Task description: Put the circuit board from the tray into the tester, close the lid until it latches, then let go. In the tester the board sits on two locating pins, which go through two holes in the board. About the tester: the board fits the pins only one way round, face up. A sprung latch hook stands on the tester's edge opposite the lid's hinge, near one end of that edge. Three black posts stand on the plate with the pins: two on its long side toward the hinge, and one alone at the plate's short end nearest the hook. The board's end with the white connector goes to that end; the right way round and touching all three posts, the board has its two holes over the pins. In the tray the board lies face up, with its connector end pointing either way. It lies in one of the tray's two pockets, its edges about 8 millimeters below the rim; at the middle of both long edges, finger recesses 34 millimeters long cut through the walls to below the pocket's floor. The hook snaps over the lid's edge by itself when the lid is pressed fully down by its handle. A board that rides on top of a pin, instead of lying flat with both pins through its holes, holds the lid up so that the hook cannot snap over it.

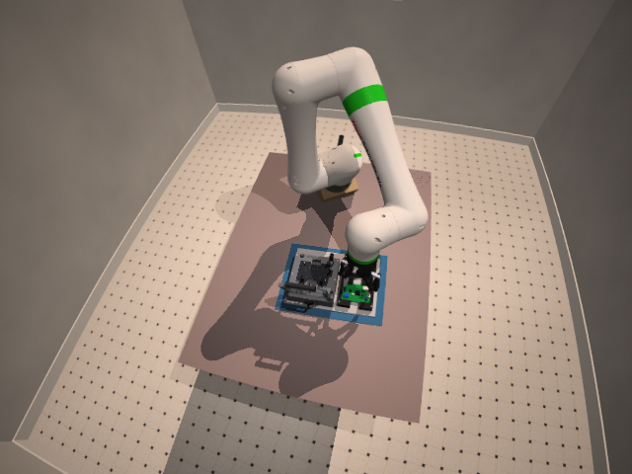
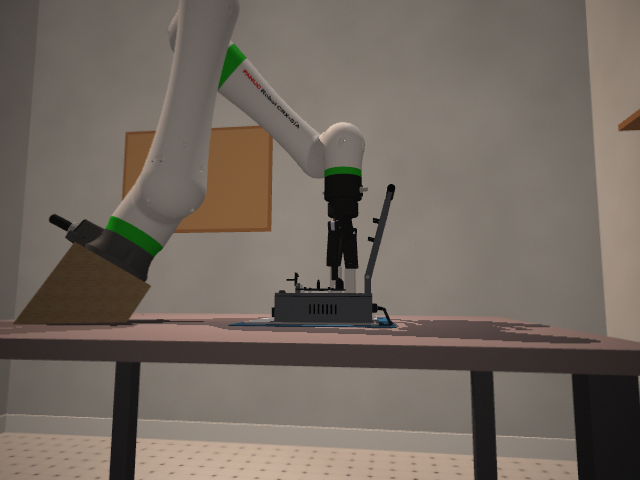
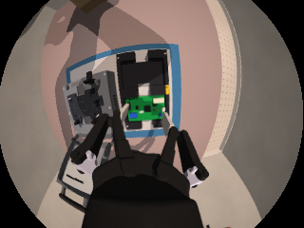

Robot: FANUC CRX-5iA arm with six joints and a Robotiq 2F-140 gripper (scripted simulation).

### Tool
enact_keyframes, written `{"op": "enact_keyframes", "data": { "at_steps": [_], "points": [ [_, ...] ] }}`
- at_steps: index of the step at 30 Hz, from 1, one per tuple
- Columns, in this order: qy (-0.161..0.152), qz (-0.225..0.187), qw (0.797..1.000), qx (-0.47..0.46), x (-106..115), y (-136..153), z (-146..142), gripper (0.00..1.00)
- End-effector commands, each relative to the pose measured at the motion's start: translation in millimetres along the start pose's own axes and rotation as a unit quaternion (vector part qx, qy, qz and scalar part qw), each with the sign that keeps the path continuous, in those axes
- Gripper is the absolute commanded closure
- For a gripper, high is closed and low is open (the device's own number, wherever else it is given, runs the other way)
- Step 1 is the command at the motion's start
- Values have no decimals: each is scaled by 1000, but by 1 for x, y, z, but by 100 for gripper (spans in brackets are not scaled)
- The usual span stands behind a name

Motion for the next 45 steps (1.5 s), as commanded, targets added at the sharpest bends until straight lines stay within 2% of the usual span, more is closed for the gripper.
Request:
{"op": "enact_keyframes", "data": {
  "at_steps": [1,12,17,22,27,29,37,44,45],
  "points": [
    [0,0,1000,0,0,0,0,42],
    [0,0,999,32,0,0,0,42],
    [0,0,996,87,0,0,0,42],
    [0,0,985,170,0,0,0,42],
    [0,0,962,275,0,0,0,42],
    [0,0,962,275,0,0,0,42],
    [0,0,901,435,0,0,0,42],
    [0,0,835,550,0,0,0,42],
    [0,0,835,550,0,0,0,42]
  ]
}}
Point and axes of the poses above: the point where the finger pads meet when closed, its own x axis back along the fingers, its own z axis across the jaws, y = z × x, the point moved 10 cm from there along x, back along the fingers, and after that the axes turned 11 degrees about -x, right-handed, at the moved point
